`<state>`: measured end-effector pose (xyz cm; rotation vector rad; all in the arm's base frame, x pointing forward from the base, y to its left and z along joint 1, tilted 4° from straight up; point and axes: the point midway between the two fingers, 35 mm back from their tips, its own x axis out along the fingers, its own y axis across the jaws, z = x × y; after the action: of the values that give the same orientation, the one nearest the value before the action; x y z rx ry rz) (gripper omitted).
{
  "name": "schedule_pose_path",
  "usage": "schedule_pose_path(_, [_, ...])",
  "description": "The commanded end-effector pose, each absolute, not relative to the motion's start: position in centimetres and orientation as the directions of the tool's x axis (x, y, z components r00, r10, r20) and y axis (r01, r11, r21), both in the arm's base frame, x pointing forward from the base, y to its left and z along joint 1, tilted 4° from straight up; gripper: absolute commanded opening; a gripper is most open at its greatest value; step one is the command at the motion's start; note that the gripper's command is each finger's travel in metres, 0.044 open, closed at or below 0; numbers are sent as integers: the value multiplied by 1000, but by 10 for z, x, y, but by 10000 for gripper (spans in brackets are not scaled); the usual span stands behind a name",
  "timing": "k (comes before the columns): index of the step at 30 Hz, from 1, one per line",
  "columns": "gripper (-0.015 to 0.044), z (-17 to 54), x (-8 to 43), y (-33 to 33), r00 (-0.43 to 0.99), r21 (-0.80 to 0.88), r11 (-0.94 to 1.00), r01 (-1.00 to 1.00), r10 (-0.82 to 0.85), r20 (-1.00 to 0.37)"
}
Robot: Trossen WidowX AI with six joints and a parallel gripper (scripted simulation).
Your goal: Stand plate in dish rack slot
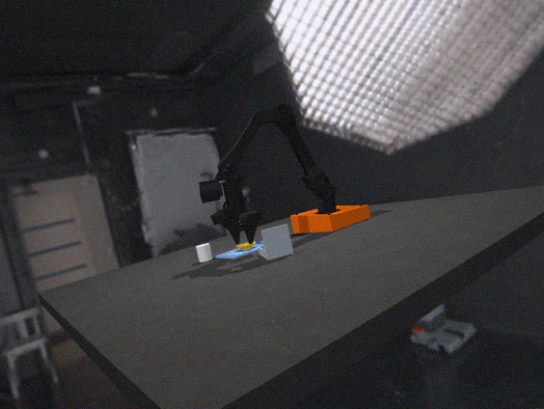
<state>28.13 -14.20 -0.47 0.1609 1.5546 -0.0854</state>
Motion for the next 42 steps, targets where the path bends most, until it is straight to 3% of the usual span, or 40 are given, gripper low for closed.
schedule_pose_path(1, [400, -15, 278, -139, 6, 58, 985, 161, 58, -998])
schedule_pose_path(16, [362, -20, 278, -138, 6, 58, 985, 161, 58, -998])
schedule_pose_path(27, [289, -20, 278, -138, 6, 58, 985, 161, 58, -998])
schedule_pose_path(38, [0, 25, 290, -145, 32, 62, 987, 151, 58, -998])
schedule_pose_path(42, [0, 43, 293, -147, 29, 61, 986, 152, 57, -998])
